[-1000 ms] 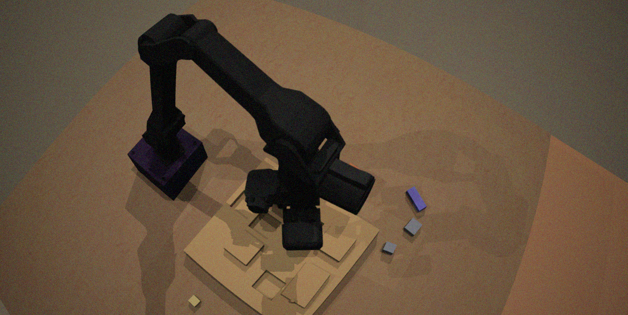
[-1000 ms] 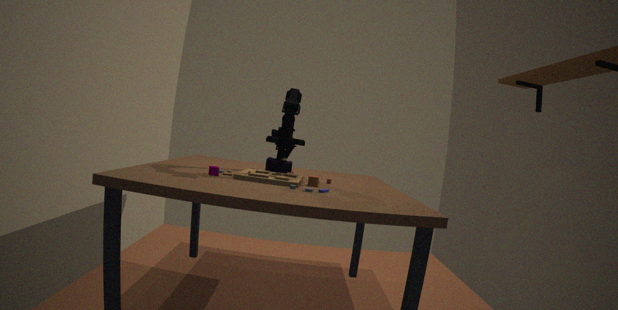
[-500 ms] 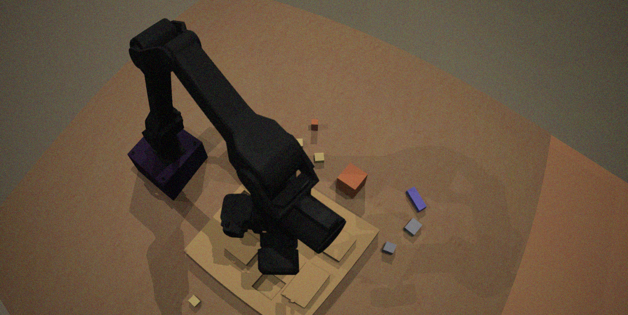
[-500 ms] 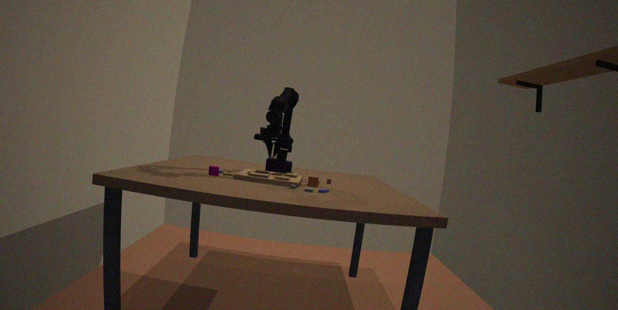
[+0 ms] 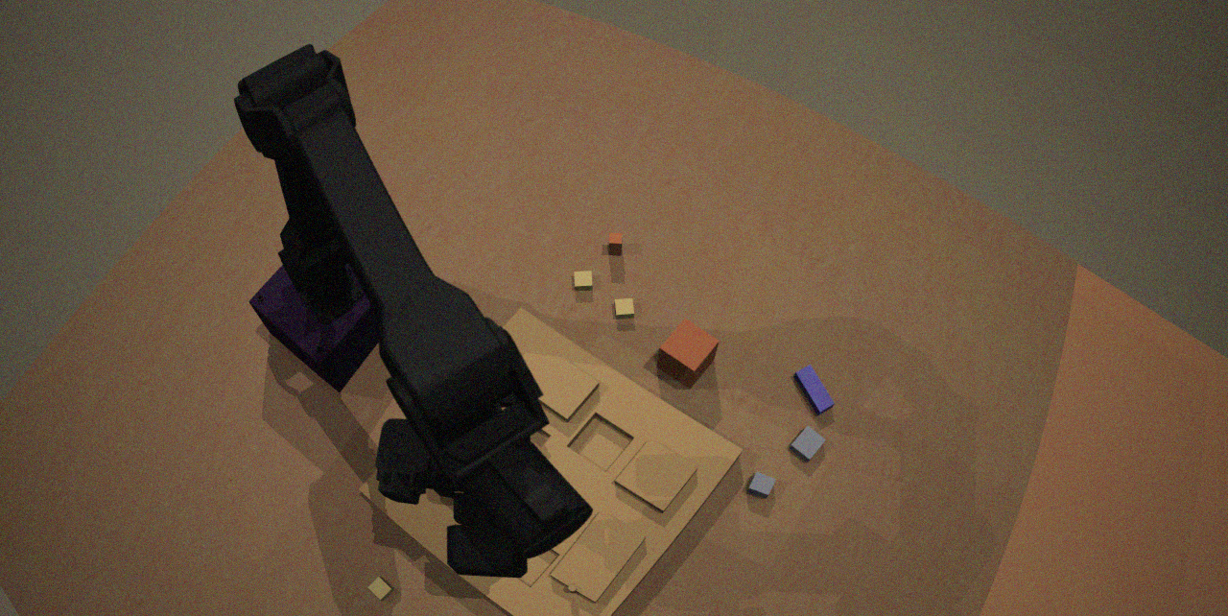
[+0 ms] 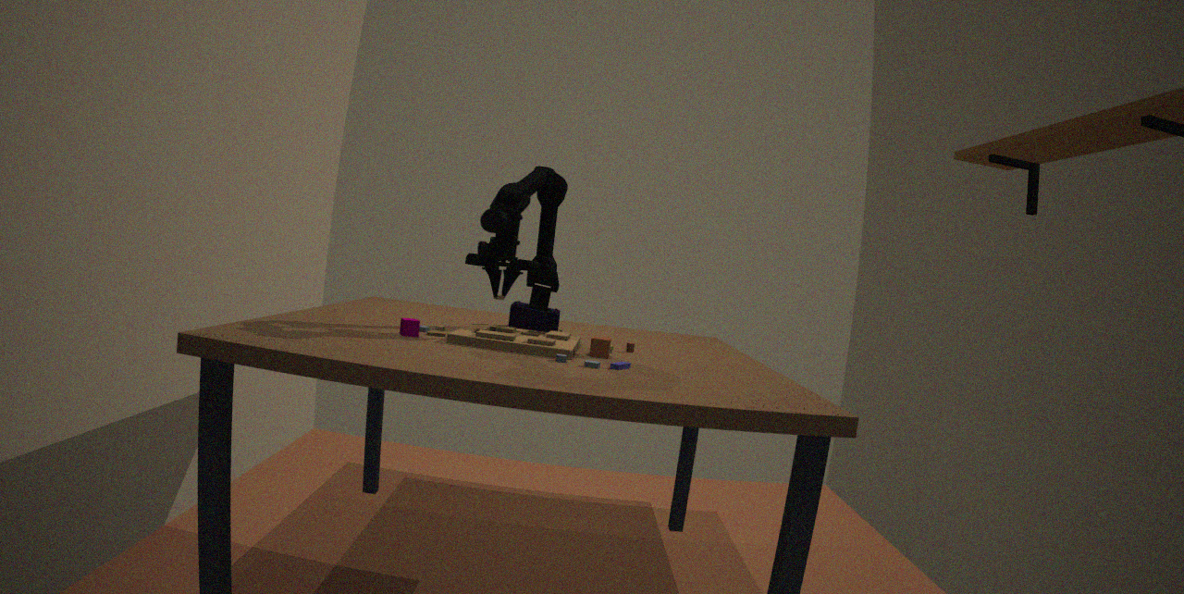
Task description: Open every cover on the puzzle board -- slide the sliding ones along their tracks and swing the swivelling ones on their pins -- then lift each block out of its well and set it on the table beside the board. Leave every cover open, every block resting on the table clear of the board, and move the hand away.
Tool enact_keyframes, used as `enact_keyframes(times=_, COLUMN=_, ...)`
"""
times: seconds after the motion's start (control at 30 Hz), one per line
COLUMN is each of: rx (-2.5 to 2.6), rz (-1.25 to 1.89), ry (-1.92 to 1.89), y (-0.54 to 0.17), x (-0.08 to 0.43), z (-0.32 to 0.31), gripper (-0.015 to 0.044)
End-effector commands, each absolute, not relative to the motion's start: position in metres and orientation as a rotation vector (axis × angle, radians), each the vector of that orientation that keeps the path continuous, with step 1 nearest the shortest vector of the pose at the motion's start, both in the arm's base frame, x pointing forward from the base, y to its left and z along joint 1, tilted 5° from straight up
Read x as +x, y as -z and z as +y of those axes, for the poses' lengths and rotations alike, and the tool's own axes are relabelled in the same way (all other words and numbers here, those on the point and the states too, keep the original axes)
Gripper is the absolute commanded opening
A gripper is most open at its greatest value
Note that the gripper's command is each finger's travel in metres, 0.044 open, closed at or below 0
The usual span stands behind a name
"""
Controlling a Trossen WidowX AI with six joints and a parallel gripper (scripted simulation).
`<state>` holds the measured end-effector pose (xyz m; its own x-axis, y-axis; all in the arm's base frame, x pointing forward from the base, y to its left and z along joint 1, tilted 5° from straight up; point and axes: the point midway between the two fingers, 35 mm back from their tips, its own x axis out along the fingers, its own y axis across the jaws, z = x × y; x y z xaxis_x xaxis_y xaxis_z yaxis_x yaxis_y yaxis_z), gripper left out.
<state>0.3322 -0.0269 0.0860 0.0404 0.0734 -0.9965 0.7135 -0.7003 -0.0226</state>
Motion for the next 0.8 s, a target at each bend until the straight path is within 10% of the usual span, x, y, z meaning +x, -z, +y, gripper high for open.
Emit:
enact_keyframes(times=0.0, rx=1.825, rz=0.790, ry=1.711, y=-0.083, x=0.327, z=-0.044, gripper=0.0080)
enact_keyframes(times=0.77, rx=1.816, rz=0.785, ry=1.717, y=-0.075, x=0.292, z=-0.129, gripper=0.0080)
